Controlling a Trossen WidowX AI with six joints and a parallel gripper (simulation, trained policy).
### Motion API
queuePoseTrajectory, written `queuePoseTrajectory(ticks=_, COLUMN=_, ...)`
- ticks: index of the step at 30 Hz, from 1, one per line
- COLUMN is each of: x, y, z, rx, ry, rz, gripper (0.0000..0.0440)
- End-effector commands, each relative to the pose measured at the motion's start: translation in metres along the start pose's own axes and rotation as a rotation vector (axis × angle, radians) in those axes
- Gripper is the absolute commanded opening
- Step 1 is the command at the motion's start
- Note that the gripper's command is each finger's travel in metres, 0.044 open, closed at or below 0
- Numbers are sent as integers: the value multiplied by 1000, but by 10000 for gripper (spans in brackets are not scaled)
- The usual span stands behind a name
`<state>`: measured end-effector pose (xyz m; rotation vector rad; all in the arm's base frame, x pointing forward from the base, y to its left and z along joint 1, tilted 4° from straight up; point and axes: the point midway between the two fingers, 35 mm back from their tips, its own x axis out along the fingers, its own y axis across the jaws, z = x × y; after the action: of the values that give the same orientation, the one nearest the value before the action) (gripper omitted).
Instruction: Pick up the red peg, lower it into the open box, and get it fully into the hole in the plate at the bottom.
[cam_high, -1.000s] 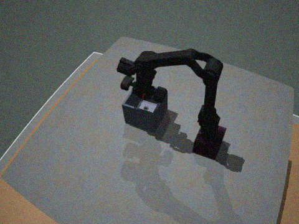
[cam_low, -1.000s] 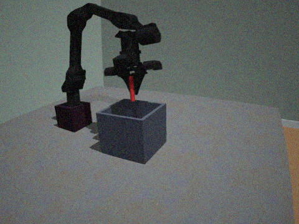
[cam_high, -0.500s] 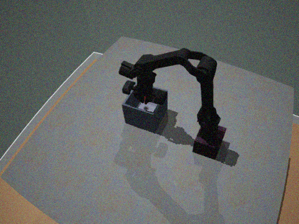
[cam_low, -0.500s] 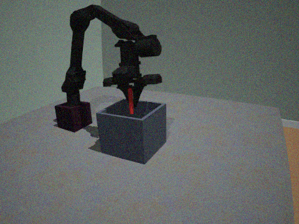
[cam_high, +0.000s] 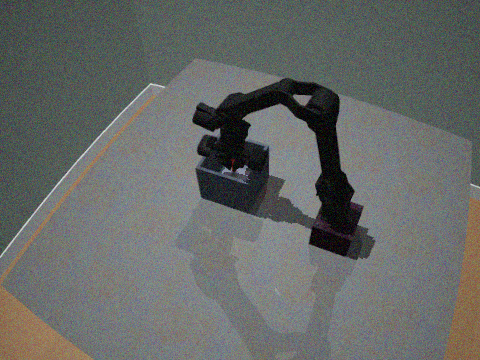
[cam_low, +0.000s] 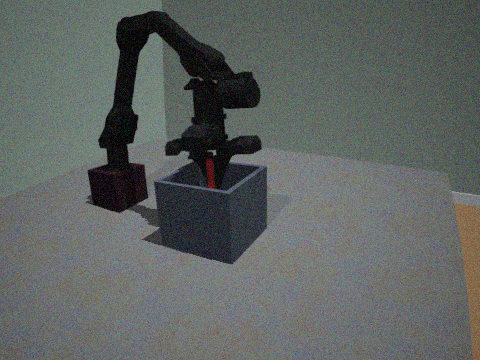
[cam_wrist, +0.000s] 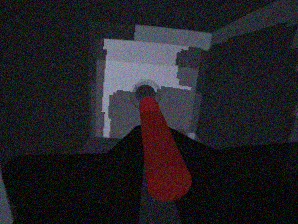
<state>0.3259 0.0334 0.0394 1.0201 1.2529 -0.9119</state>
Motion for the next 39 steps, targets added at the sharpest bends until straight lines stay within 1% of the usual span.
queuePoseTrajectory(ticks=1, x=11, y=-1, z=1, rx=-17, ry=3, rz=-11, gripper=25)
queuePoseTrajectory(ticks=5, x=17, y=0, z=2, rx=-29, ry=-5, rz=-18, gripper=4)
queuePoseTrajectory(ticks=8, x=20, y=1, z=4, rx=-40, ry=-10, rz=-26, gripper=8)
queuePoseTrajectory(ticks=10, x=22, y=1, z=4, rx=-48, ry=-10, rz=-34, gripper=29)
queuePoseTrajectory(ticks=14, x=28, y=-2, z=3, rx=-62, ry=-3, rz=-55, gripper=92)
queuePoseTrajectory(ticks=17, x=31, y=-4, z=1, rx=-64, ry=13, rz=-63, gripper=105)
queuePoseTrajectory(ticks=19, x=31, y=-5, z=-1, rx=-60, ry=31, rz=-69, gripper=102)
queuePoseTrajectory(ticks=23, x=28, y=-5, z=-8, rx=-40, ry=80, rz=-77, gripper=111)
queuePoseTrajectory(ticks=25, x=26, y=-2, z=-5, rx=-29, ry=90, rz=-79, gripper=135)
queuePoseTrajectory(ticks=26, x=24, y=0, z=-4, rx=-24, ry=99, rz=-77, gripper=138)
queuePoseTrajectory(ticks=39, x=-8, y=26, z=10, rx=23, ry=221, rz=-33, gripper=130)
